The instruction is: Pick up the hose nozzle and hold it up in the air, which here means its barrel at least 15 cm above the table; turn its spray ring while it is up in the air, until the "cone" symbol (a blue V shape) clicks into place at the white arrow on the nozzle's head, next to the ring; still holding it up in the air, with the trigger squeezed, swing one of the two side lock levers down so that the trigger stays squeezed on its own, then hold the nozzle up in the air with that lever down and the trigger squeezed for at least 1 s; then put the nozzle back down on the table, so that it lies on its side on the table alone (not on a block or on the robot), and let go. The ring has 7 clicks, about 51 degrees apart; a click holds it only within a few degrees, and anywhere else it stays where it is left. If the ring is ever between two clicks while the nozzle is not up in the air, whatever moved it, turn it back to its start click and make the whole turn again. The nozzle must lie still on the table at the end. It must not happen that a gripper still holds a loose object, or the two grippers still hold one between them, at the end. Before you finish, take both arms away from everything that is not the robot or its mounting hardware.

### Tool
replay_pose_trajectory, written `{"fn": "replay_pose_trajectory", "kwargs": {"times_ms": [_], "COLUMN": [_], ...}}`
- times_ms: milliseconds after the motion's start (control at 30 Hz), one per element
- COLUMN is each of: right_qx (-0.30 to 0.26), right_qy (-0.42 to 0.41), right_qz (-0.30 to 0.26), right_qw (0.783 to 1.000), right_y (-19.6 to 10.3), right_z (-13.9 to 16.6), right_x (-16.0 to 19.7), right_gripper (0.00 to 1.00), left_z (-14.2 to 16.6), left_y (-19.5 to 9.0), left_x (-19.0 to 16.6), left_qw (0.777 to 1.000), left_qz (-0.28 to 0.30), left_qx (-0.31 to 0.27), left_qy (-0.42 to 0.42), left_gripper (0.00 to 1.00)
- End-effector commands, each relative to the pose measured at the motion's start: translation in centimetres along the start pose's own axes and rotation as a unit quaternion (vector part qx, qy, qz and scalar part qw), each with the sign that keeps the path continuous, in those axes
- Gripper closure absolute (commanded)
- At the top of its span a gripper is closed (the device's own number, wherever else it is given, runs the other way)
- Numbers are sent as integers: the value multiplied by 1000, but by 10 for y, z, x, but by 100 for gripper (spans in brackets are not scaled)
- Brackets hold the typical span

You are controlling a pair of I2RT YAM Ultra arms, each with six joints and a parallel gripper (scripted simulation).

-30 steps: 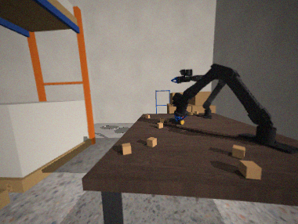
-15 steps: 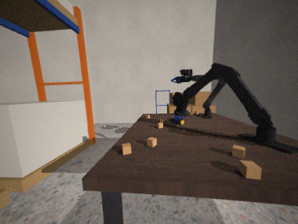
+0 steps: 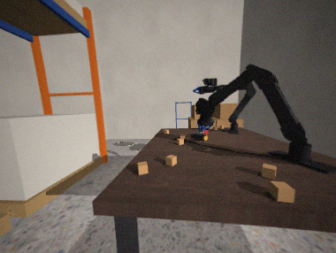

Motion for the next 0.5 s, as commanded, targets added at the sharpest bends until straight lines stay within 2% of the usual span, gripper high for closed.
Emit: {"fn": "replay_pose_trajectory", "kwargs": {"times_ms": [0, 33, 100, 233, 267, 367, 467], "right_qx": [-35, -35, -35, -35, -35, -35, -35], "right_qy": [-2, -2, -2, -2, -2, -2, -2], "right_qz": [5, 5, 5, 5, 5, 5, 5], "right_qw": [999, 999, 999, 999, 999, 999, 999], "right_y": [-5, -5, -5, -5, -5, -5, -5], "right_z": [-25, -25, -25, -25, -25, -25, -25], "right_x": [-3, -3, -3, -3, -3, -3, -3], "right_gripper": [63, 63, 63, 63, 63, 63, 63], "left_z": [-1, 8, 0, 4, 2, -14, -10], "left_y": [-25, -23, -21, -11, -11, -31, -23], "left_x": [-1, 0, -2, -6, -6, -8, -4], "left_qw": [1000, 1000, 1000, 1000, 1000, 999, 1000], "left_qz": [5, 5, 6, 9, 9, 7, 6], "left_qx": [0, 11, -5, -5, 3, -31, -19], "left_qy": [5, 1, 6, 13, 10, 17, 12], "left_gripper": [49, 49, 49, 49, 49, 49, 49]}}
Point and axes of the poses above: on each arm, the point where the finger pads meet when closed, its own y axis out along the fingers, its own x axis across the jaws, z = x × y, the point moved 8 cm from there along -y, back along the fingers, and after that the axes turned 14 degrees about -y, right-handed, at the moved point
